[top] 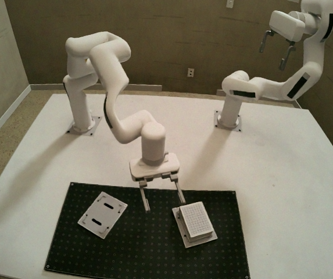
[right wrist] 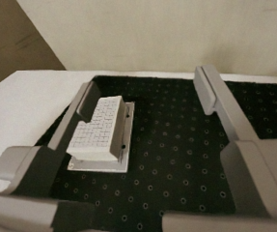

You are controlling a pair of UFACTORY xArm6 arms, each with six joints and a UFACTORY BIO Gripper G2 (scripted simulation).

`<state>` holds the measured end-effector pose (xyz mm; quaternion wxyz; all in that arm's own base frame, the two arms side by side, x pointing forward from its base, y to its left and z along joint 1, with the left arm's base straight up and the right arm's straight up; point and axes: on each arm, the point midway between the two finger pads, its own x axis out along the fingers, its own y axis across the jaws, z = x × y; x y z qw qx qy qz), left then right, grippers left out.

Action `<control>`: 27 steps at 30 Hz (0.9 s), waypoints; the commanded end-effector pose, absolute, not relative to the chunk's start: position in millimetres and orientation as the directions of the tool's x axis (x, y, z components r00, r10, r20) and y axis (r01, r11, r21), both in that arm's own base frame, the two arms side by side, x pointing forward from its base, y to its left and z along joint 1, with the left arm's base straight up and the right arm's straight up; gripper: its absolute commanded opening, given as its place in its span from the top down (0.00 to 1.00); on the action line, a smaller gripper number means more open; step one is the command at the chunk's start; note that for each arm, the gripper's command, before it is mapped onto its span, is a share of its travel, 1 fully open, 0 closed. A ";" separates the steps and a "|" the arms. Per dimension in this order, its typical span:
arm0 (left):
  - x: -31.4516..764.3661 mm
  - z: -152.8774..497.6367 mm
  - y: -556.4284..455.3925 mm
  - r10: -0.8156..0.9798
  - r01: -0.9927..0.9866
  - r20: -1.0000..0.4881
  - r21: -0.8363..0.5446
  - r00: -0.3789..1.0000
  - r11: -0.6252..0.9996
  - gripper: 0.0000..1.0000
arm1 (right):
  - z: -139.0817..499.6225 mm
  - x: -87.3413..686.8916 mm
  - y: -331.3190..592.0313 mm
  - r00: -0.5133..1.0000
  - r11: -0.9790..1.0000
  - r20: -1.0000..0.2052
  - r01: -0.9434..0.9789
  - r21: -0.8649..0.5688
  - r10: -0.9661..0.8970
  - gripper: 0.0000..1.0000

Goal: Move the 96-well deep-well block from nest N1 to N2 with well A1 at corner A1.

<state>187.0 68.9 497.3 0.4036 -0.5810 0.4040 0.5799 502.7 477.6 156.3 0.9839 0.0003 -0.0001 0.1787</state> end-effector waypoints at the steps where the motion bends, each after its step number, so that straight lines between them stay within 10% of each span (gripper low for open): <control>1: 186.9 497.6 68.5 -0.001 -0.938 -1.000 -0.001 0.002 -0.348 0.00 | 154.7 502.6 493.2 0.936 0.936 0.004 -0.352 0.002 0.352 0.63; 27: 186.9 497.6 68.5 -0.001 -0.938 -1.000 -0.001 0.002 -0.348 0.00 | 125.5 496.9 591.8 0.936 0.936 0.004 -0.352 0.003 0.352 0.63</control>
